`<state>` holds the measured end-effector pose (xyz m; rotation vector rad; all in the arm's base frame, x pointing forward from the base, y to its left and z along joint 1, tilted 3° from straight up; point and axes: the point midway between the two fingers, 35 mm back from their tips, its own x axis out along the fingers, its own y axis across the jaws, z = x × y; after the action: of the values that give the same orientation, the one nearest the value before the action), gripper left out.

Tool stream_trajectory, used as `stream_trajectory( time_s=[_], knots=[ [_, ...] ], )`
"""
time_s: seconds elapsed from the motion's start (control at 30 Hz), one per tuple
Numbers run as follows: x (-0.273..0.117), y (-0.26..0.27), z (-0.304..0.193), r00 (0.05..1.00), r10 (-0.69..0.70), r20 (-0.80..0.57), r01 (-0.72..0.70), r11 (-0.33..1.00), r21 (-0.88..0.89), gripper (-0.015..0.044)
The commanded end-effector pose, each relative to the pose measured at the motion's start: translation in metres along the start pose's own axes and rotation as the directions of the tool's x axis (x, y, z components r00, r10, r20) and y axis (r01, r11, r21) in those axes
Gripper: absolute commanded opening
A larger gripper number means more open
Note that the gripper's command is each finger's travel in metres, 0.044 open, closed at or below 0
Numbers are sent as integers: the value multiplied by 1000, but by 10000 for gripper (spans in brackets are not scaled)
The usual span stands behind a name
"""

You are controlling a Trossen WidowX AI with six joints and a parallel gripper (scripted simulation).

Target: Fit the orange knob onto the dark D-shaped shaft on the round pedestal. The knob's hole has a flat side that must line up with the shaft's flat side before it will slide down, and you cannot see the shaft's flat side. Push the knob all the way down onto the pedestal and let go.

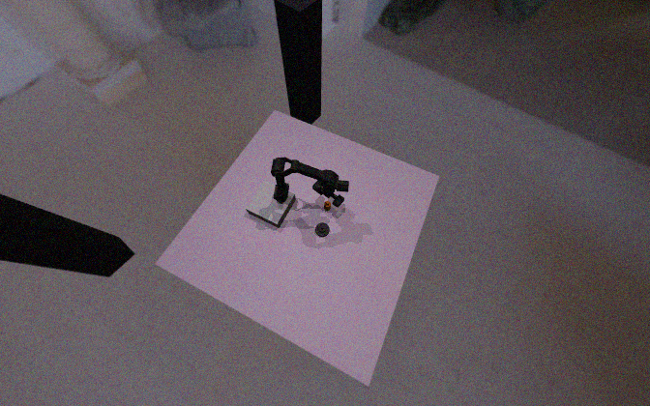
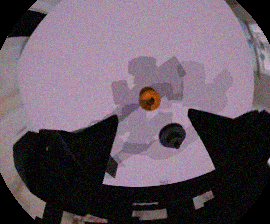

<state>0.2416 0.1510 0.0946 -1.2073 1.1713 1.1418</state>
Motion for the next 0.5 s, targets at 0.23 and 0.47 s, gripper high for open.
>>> stream_trajectory(
  time_s=[0.23, 0.47],
  knots=[
    [-2, -2, -1, 1000, -10, -11, 13, 910, 415, 440],
    [-1, -2, -1, 1000, -10, -11, 14, 455, 890, 440]
  ],
)
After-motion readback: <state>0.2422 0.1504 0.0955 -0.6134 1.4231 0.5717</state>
